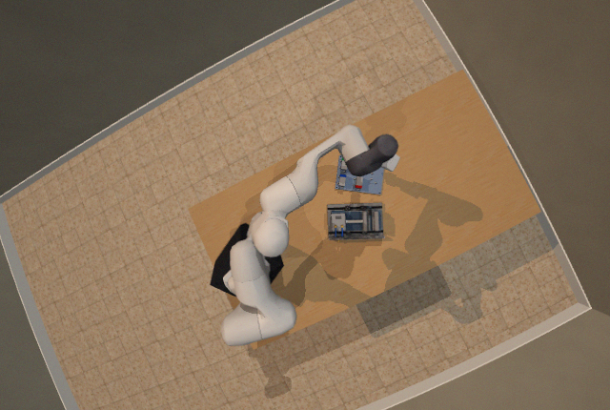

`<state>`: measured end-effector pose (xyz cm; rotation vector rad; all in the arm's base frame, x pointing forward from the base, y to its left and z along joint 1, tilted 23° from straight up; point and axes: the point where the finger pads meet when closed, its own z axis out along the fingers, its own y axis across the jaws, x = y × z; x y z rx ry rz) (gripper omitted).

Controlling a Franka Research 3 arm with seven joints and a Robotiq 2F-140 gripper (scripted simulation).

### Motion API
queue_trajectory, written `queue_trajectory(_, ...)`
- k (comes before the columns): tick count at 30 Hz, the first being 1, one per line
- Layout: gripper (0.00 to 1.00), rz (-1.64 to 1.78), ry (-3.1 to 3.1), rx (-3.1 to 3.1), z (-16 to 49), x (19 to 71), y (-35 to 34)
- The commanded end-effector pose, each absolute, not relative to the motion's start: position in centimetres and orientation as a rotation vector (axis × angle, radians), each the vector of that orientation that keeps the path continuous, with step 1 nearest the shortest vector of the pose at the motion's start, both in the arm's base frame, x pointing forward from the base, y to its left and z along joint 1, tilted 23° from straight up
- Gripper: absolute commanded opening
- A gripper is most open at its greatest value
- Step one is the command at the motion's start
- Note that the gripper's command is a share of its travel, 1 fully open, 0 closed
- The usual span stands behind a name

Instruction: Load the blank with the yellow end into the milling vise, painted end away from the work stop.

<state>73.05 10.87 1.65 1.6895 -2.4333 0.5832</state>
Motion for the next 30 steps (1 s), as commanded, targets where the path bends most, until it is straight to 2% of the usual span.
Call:
queue_trajectory(1,0.00,0.564,-2.240,1.897,2.03,73.25,10.79)
queue_trajectory(30,0.00,0.536,-2.044,2.067,2.07,73.26,10.80)
